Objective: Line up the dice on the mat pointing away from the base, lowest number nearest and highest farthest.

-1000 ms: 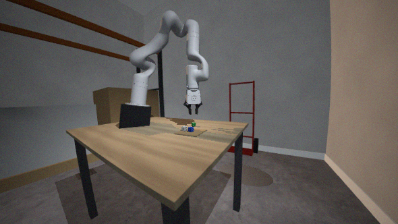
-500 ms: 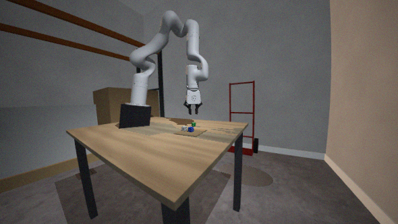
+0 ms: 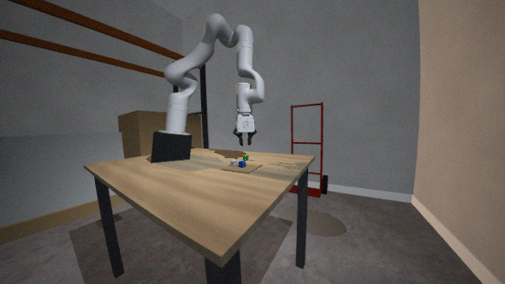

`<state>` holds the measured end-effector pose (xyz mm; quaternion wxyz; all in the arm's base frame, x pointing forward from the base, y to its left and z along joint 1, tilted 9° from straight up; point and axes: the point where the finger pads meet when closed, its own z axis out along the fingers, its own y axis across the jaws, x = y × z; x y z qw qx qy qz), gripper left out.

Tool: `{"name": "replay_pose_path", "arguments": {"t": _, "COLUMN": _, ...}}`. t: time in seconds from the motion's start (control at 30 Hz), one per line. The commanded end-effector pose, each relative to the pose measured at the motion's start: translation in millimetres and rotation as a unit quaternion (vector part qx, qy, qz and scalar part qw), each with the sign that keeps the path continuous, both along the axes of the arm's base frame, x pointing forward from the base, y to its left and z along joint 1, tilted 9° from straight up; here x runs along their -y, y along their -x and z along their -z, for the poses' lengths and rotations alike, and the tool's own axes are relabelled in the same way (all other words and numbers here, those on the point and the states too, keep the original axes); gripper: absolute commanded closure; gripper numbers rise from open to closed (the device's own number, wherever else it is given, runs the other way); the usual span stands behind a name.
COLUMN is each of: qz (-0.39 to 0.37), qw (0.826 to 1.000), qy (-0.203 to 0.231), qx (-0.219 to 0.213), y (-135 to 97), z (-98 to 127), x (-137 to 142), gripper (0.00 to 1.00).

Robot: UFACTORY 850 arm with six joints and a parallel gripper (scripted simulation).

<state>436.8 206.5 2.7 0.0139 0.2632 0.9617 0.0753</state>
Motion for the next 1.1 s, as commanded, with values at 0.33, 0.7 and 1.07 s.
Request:
{"name": "replay_pose_path", "arguments": {"t": 0.33, "qz": 0.000, "qw": 1.000, "qy": -0.001, "qx": 0.002, "y": -1.0, "z": 10.8, "x": -1.6, "gripper": 0.58}}
{"name": "replay_pose_path", "arguments": {"t": 0.7, "qz": 0.000, "qw": 1.000, "qy": -0.001, "qx": 0.002, "y": -1.5, "z": 24.9, "x": -3.3, "gripper": 0.58}}
{"name": "replay_pose_path", "arguments": {"t": 1.07, "qz": 0.000, "qw": 1.000, "qy": -0.001, "qx": 0.002, "y": -2.0, "z": 39.8, "x": -5.2, "gripper": 0.58}}
